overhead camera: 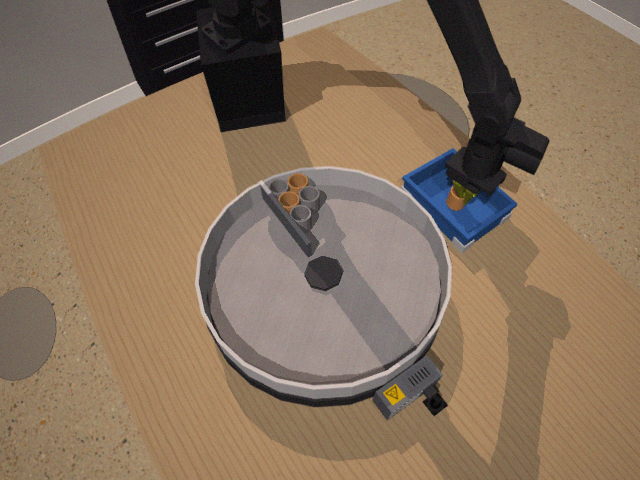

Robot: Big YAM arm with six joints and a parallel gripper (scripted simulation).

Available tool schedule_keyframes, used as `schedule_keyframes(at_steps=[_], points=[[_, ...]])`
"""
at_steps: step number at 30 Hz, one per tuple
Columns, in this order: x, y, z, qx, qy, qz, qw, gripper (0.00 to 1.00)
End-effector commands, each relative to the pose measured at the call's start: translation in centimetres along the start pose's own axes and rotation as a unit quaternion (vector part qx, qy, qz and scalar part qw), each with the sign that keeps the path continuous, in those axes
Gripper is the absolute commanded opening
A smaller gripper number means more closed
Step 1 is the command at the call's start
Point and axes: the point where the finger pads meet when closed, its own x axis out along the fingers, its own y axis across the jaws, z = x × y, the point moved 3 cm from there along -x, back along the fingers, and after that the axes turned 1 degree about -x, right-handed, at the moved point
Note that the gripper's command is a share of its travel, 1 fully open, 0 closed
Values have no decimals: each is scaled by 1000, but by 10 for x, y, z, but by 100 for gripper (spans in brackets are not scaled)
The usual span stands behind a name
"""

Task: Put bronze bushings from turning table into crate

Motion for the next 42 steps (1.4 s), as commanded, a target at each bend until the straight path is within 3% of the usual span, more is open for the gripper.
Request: schedule_keyframes(at_steps=[1, 3, 4, 38, 42], points=[[-14, -32, -2, 5, -8, -32, 999, 0], [-14, -32, -2, 5, -8, -32, 999, 0], [-14, -32, -2, 5, -8, -32, 999, 20], [-15, -32, -2, 5, -8, -32, 999, 20], [-24, -35, -2, 6, -9, -37, 999, 20]])
